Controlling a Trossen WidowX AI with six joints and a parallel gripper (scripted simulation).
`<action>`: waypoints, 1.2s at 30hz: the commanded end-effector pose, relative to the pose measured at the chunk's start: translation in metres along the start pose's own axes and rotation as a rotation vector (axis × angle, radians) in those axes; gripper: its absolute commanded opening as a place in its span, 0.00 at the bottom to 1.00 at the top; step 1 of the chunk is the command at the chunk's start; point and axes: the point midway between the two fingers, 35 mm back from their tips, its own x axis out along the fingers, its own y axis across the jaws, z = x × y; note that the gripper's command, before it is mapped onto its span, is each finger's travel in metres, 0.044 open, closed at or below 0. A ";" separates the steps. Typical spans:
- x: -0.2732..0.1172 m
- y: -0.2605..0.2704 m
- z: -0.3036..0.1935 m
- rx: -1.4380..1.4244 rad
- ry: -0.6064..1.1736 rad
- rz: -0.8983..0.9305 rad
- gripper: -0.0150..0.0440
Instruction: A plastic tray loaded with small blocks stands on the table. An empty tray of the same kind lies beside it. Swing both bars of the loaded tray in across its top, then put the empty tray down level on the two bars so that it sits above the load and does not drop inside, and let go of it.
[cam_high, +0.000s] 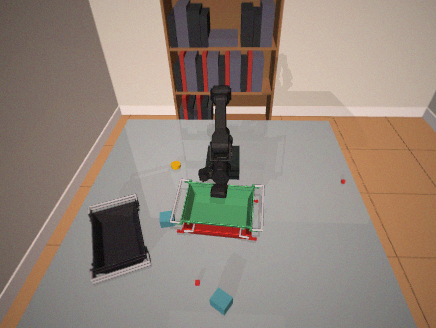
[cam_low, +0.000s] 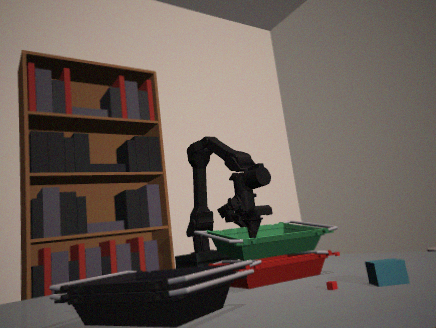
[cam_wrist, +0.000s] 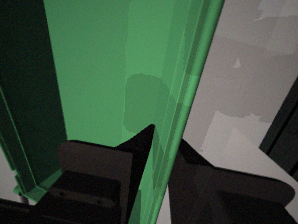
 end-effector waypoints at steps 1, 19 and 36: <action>0.007 -0.003 0.000 0.003 0.002 -0.009 0.25; 0.023 -0.007 0.000 0.003 0.002 -0.009 0.25; 0.026 -0.007 0.000 0.003 0.002 -0.010 0.33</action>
